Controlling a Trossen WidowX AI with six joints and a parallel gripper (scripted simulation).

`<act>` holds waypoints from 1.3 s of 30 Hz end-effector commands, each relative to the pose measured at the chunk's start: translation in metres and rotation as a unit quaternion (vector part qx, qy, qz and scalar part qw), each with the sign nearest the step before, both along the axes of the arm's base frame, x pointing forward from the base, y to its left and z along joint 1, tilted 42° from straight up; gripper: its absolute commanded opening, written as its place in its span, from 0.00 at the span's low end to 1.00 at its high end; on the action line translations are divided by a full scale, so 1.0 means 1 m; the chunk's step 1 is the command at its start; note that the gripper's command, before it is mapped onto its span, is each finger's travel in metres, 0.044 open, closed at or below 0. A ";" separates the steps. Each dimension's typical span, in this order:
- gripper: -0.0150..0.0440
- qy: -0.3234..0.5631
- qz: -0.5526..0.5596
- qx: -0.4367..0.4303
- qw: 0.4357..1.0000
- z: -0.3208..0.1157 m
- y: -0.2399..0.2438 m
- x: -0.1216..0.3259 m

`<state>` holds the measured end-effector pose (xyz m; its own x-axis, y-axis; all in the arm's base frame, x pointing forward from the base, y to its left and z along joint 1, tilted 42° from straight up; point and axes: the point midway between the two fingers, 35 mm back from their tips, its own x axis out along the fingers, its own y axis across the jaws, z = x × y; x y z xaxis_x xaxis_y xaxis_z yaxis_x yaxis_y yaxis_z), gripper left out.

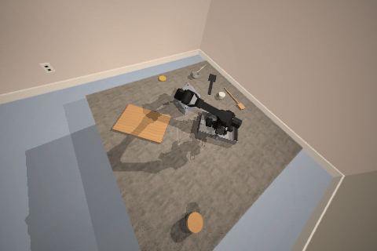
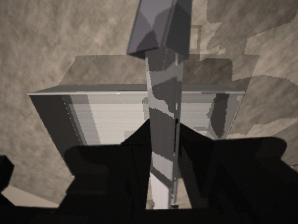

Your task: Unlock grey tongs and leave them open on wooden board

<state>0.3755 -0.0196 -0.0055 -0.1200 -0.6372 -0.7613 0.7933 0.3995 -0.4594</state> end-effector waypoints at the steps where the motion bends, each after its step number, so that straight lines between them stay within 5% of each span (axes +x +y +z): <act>1: 0.00 -0.022 -0.013 0.005 1.000 0.029 -0.020 -0.001; 39: 0.00 -0.175 -0.189 -0.048 0.965 0.201 -0.184 -0.118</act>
